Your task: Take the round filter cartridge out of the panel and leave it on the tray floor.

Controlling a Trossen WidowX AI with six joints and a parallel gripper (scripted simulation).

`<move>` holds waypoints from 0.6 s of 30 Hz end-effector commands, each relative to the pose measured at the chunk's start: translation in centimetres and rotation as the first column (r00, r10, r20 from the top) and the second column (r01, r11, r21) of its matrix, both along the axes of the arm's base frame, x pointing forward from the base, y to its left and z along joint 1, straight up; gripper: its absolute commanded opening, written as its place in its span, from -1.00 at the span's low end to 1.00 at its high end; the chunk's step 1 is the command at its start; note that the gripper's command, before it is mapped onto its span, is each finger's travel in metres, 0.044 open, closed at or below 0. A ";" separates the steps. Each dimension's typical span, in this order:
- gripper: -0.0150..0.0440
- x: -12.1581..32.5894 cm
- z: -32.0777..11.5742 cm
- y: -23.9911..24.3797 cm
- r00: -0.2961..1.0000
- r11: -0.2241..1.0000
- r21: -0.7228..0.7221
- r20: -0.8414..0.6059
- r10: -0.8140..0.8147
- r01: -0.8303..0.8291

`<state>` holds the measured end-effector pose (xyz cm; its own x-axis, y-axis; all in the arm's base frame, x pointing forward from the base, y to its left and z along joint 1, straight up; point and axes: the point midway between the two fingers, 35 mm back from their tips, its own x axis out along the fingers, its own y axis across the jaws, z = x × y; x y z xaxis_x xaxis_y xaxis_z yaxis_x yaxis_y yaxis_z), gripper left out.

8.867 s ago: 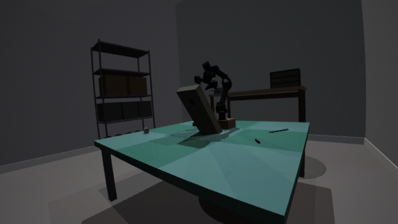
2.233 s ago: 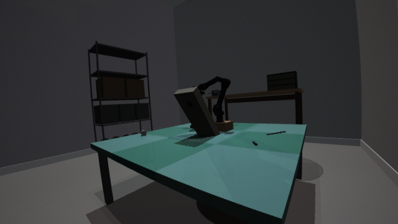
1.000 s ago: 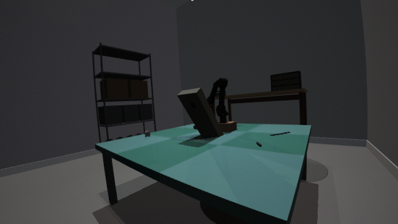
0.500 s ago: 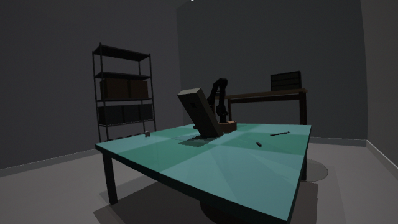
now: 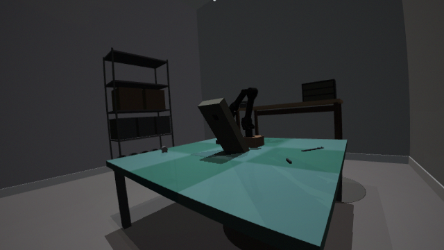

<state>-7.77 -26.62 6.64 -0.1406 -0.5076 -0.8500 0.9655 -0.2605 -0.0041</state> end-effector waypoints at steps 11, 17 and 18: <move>1.00 0.0 0.7 -0.1 1.000 1.000 -0.011 -0.003 0.000 0.000; 1.00 0.0 0.7 -0.1 1.000 1.000 -0.011 -0.003 0.000 0.000; 1.00 0.0 0.7 -0.1 1.000 1.000 -0.011 -0.003 0.000 0.000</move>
